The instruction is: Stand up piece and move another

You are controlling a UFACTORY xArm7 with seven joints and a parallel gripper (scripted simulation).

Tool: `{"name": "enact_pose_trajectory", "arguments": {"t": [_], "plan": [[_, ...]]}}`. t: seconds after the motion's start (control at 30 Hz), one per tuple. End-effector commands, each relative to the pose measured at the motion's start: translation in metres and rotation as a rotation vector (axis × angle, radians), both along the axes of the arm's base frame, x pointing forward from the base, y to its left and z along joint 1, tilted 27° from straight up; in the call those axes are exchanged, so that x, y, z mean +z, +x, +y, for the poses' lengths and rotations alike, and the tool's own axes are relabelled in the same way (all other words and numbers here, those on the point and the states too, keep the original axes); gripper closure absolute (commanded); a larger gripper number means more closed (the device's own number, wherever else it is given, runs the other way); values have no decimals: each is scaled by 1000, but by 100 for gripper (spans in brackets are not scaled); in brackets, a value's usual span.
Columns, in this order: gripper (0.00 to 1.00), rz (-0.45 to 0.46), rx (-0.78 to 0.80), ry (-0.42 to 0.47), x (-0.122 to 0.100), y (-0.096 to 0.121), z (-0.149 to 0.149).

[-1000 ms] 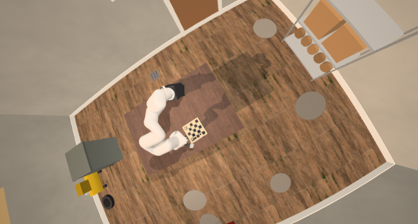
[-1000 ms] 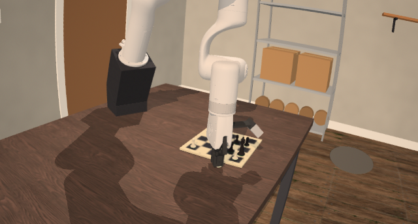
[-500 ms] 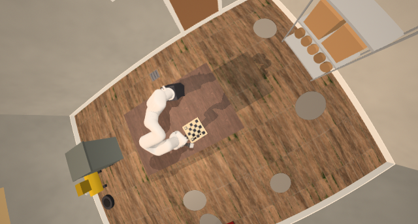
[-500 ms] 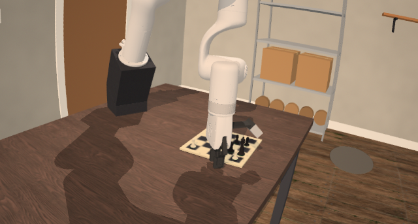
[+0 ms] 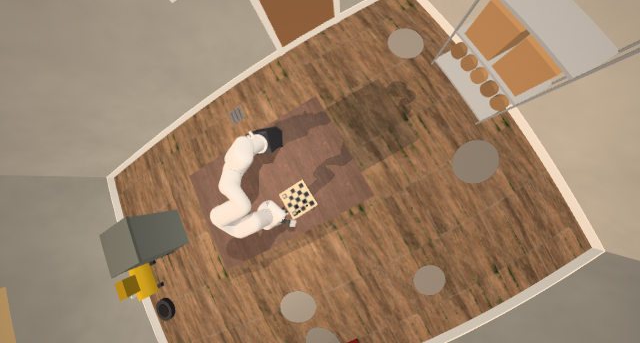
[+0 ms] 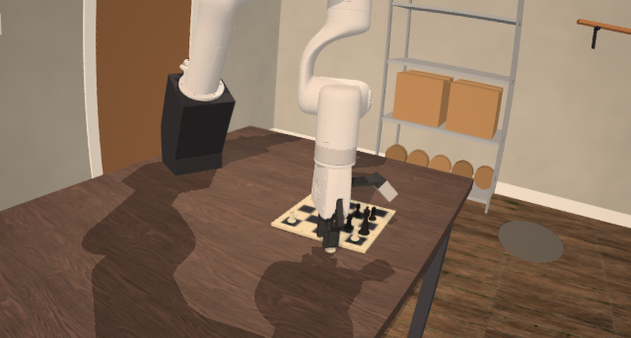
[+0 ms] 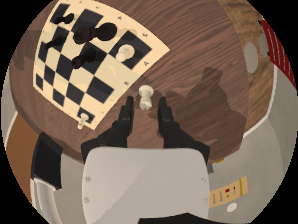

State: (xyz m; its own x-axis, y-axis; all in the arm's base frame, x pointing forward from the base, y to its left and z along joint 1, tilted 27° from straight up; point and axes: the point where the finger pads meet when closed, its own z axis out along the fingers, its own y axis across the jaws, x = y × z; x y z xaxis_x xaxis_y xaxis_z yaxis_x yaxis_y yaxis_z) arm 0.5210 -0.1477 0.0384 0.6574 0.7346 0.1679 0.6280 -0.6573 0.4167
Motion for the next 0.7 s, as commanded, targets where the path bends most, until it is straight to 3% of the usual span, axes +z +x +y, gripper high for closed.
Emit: {"name": "enact_pose_trajectory", "arguments": {"t": [0.0, 0.4, 0.67], "plan": [[63, 1, -1, -2, 15, -5, 3], [63, 1, -1, -2, 63, -28, 12], [63, 1, -1, -2, 70, -31, 13]]}}
